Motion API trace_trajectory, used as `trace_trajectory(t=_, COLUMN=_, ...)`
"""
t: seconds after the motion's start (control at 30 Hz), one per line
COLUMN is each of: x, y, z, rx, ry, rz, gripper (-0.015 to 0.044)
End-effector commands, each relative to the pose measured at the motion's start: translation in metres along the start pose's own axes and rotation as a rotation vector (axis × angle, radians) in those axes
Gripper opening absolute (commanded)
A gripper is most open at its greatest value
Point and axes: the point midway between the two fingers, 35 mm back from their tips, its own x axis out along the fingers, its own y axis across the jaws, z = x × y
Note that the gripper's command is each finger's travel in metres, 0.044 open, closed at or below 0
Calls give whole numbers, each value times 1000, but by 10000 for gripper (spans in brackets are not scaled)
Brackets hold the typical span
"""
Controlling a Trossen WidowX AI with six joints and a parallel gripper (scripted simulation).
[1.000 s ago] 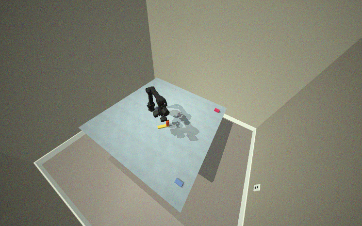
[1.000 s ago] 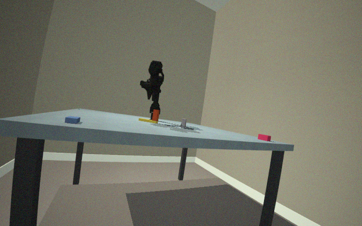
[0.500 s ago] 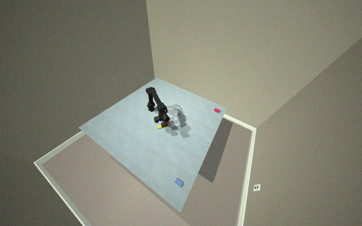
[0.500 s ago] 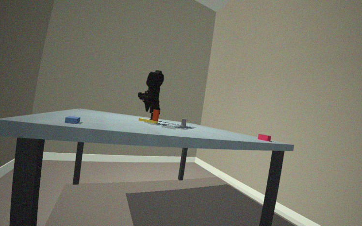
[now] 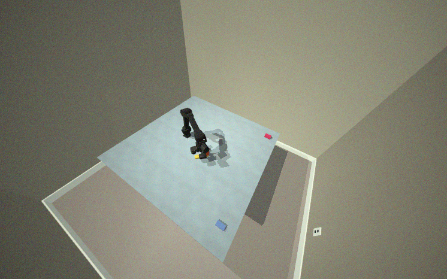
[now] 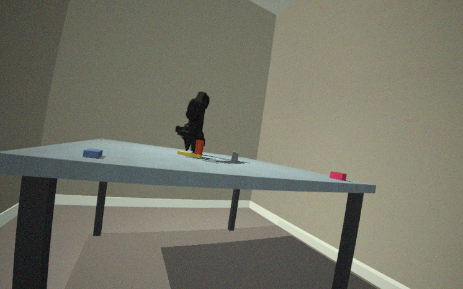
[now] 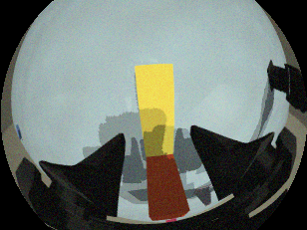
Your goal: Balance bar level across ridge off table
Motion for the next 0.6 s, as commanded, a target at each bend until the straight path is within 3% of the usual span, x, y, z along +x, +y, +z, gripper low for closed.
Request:
trace_trajectory(t=0.0, x=7, y=-1, z=0, rx=7, ry=-3, rz=-6, gripper=315)
trace_trajectory(t=0.57, x=21, y=-1, z=0, rx=7, ry=-3, rz=-6, gripper=315)
